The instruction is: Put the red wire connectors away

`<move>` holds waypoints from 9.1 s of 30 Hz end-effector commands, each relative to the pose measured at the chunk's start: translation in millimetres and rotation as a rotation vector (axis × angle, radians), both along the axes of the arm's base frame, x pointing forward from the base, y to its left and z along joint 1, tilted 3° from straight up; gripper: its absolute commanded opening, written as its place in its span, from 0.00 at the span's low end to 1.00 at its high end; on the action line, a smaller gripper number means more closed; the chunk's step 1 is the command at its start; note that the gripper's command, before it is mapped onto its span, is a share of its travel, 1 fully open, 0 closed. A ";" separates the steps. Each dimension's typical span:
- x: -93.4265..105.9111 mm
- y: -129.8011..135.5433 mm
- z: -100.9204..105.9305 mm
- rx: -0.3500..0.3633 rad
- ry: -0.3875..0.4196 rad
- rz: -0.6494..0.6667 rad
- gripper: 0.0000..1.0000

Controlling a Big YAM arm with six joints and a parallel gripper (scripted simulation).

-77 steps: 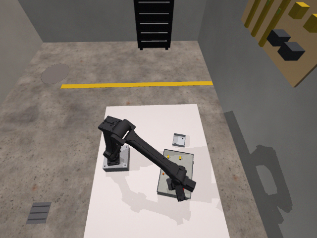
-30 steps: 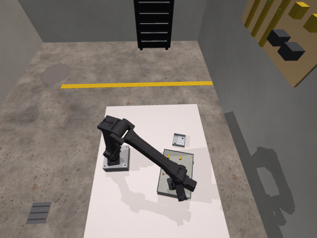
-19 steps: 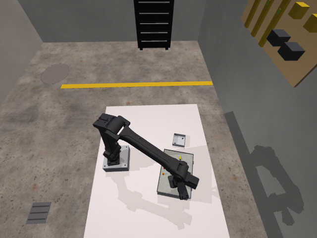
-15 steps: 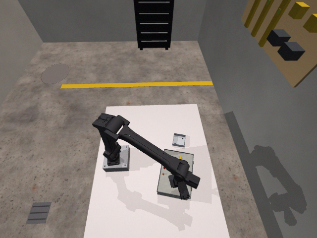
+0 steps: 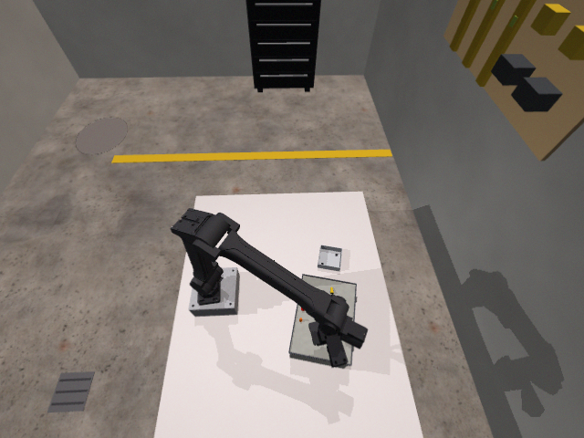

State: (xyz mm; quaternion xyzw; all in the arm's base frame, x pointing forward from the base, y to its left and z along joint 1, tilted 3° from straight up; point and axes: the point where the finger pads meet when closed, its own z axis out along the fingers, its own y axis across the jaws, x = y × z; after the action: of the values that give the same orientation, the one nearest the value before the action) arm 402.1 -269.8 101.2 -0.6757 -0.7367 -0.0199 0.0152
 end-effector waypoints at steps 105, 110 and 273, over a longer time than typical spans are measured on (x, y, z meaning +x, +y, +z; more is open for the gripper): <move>134.9 349.3 13.2 0.001 -0.001 -0.010 0.10; 134.3 350.2 3.9 0.001 0.003 -0.009 0.10; 140.5 364.2 -173.5 0.003 -0.012 -0.002 0.29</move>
State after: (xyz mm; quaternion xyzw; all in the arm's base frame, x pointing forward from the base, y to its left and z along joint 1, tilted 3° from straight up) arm 533.3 87.3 -71.4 -0.6754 -0.7370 -0.0195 0.0179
